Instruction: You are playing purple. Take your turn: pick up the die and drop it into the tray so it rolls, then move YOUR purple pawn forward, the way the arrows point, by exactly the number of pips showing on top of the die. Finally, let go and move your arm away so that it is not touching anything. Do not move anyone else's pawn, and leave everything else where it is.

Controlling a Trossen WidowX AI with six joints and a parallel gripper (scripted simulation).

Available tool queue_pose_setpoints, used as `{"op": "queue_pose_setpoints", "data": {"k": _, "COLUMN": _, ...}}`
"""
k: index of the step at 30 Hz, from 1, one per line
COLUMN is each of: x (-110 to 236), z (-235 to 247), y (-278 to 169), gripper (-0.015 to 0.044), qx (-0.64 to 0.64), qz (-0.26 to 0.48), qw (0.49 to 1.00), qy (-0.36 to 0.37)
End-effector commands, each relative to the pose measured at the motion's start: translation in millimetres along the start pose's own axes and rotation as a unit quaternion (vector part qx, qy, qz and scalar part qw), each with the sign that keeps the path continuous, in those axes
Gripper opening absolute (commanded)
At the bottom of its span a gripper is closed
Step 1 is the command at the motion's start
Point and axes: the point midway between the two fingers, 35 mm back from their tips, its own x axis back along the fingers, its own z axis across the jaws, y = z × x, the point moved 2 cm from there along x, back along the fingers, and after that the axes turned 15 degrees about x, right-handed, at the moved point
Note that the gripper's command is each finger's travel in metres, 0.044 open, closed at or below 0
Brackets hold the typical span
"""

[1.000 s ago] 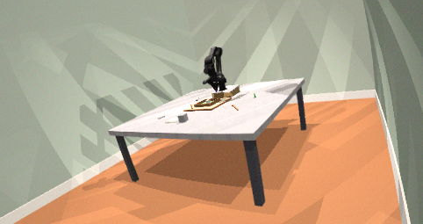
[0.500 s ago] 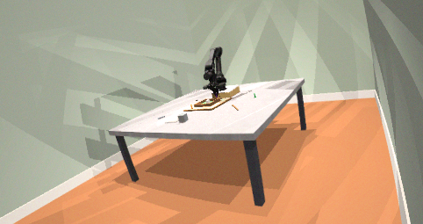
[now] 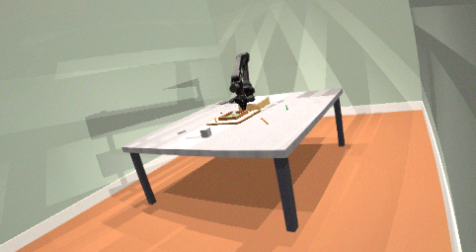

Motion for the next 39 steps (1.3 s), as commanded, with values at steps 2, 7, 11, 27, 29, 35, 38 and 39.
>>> {"op": "queue_pose_setpoints", "data": {"k": 2, "x": 0.0, "z": 0.0, "y": 0.0, "gripper": 0.0053, "qx": 0.000, "qz": 0.000, "qw": 1.000, "qy": 0.000}}
{"op": "queue_pose_setpoints", "data": {"k": 7, "x": 0.0, "z": 0.0, "y": 0.0, "gripper": 0.0184, "qx": 0.000, "qz": 0.000, "qw": 1.000, "qy": 0.000}}
{"op": "queue_pose_setpoints", "data": {"k": 11, "x": 7.9, "z": -0.3, "y": 1.1, "gripper": 0.0289, "qx": 0.000, "qz": 0.000, "qw": 1.000, "qy": 0.000}}
{"op": "queue_pose_setpoints", "data": {"k": 27, "x": 126.0, "z": -22.2, "y": -2.1, "gripper": 0.0440, "qx": -0.052, "qz": 0.000, "qw": 0.999, "qy": 0.000}}
{"op": "queue_pose_setpoints", "data": {"k": 29, "x": 133.7, "z": -23.7, "y": -3.8, "gripper": 0.0440, "qx": -0.057, "qz": 0.000, "qw": 0.998, "qy": 0.000}}
{"op": "queue_pose_setpoints", "data": {"k": 35, "x": 124.5, "z": -23.2, "y": 0.5, "gripper": 0.0440, "qx": -0.053, "qz": -0.006, "qw": 0.999, "qy": -0.004}}
{"op": "queue_pose_setpoints", "data": {"k": 38, "x": 124.5, "z": -23.2, "y": 0.5, "gripper": 0.0440, "qx": -0.053, "qz": -0.006, "qw": 0.999, "qy": -0.004}}
{"op": "queue_pose_setpoints", "data": {"k": 39, "x": 124.5, "z": -23.2, "y": 0.5, "gripper": 0.0440, "qx": -0.053, "qz": -0.006, "qw": 0.999, "qy": -0.004}}
